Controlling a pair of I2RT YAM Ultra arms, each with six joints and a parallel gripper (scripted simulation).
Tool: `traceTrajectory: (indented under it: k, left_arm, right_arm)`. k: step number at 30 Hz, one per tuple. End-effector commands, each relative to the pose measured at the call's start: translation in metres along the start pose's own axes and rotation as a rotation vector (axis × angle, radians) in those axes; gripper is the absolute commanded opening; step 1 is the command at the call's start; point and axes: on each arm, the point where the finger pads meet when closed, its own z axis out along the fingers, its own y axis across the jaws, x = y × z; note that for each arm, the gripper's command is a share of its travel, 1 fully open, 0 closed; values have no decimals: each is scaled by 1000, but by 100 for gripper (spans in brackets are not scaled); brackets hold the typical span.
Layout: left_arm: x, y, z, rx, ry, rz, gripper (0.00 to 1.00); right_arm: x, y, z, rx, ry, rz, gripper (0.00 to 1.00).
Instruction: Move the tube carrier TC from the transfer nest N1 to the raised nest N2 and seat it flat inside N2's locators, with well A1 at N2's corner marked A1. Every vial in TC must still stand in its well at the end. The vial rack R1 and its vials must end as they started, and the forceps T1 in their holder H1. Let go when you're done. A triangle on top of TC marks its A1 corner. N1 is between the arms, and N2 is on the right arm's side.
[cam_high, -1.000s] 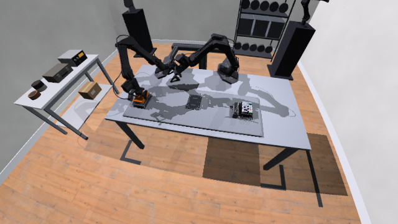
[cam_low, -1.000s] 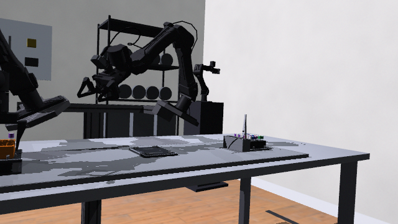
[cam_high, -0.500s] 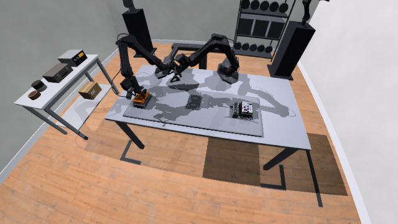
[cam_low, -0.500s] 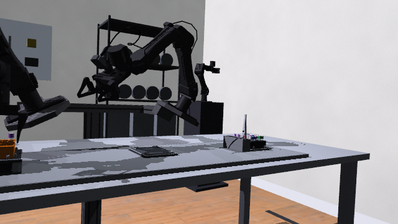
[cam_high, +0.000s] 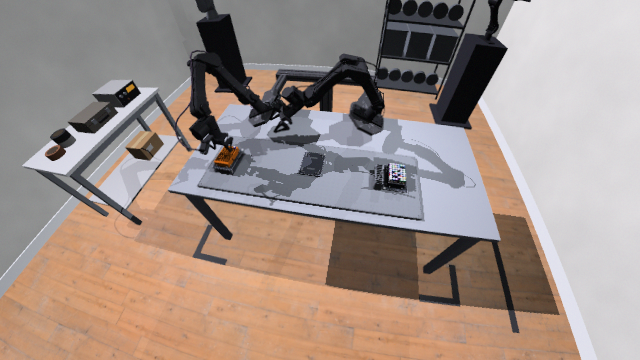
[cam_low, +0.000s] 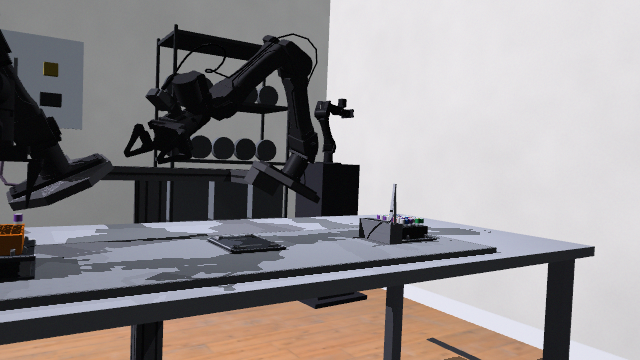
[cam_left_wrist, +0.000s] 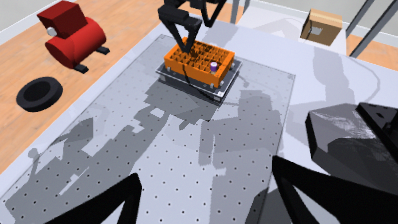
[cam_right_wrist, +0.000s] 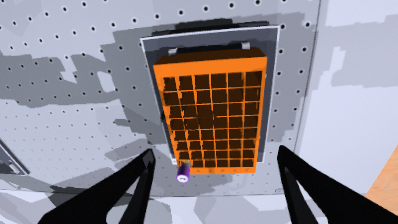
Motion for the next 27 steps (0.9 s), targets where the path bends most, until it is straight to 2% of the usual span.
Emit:
traceTrajectory:
  k: [1, 3, 6, 9, 14, 16, 22, 27]
  left_arm:
    - [-37, -7, -5, 10, -86, 1, 100]
    - [-37, -7, -5, 10, -86, 1, 100]
    - [-37, -7, -5, 10, -86, 1, 100]
    - [-37, -7, -5, 10, -86, 1, 100]
    - [-37, -7, -5, 10, -86, 1, 100]
    - [-37, -7, -5, 10, -86, 1, 100]
    - [-37, -7, -5, 10, -86, 1, 100]
    - [-37, -7, -5, 10, -86, 1, 100]
  right_arm:
    - [0, 0, -7, -1, 6, 1, 100]
    - [0, -2, -5, 7, 6, 2, 100]
    - [-9, -3, -8, 26, -60, 37, 100]
    - [-17, -8, -14, 68, -180, 97, 100]
    - [-2, -9, -27, 125, -344, 168, 100]
    - [-2, -9, -27, 125, -344, 168, 100]
    - [17, -7, -35, 171, -475, 209, 100]
    - [29, -5, -37, 192, -540, 222, 100]
